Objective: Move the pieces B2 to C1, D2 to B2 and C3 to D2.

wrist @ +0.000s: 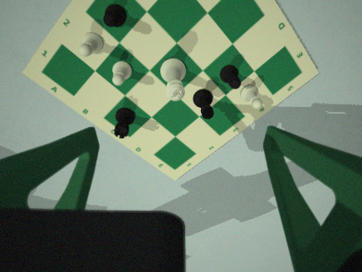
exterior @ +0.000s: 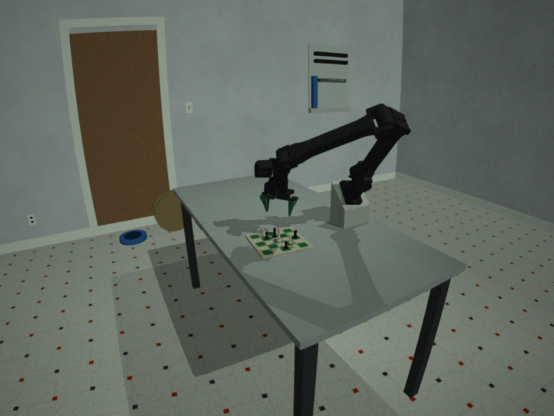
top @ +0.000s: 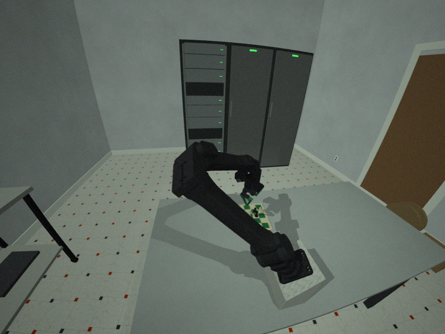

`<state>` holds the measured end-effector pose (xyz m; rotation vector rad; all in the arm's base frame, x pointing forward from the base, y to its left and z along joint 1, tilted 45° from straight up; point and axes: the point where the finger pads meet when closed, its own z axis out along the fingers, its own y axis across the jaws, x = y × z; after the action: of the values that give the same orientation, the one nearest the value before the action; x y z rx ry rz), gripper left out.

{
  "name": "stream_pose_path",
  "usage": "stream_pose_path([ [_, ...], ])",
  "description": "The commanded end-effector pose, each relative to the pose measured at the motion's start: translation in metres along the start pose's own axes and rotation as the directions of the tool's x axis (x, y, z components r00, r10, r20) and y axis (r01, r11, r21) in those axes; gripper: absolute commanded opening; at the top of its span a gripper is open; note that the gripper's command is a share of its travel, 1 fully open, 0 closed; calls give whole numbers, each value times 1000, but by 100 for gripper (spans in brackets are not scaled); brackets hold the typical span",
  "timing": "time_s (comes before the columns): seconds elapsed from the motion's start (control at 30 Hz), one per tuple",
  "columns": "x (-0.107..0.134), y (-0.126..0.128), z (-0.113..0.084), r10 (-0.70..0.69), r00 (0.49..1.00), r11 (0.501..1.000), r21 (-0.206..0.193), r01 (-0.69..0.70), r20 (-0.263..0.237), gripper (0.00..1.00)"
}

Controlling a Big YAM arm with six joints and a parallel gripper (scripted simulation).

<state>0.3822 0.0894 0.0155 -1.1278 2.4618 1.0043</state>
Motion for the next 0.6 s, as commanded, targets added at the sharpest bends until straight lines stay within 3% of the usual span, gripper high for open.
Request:
stream_pose_path([
  [0.0, -7, -15, -13, -276, 961, 961, -18, 276, 13, 100],
  [0.07, -7, -15, -13, -364, 931, 931, -24, 365, 16, 100],
  [0.1, -7, -15, -13, -407, 913, 913, -27, 407, 18, 39],
  [0.17, -7, -15, -13, -466, 884, 884, -33, 467, 23, 39],
  [0.57, 1, -9, -7, -456, 890, 888, -52, 456, 20, 39],
])
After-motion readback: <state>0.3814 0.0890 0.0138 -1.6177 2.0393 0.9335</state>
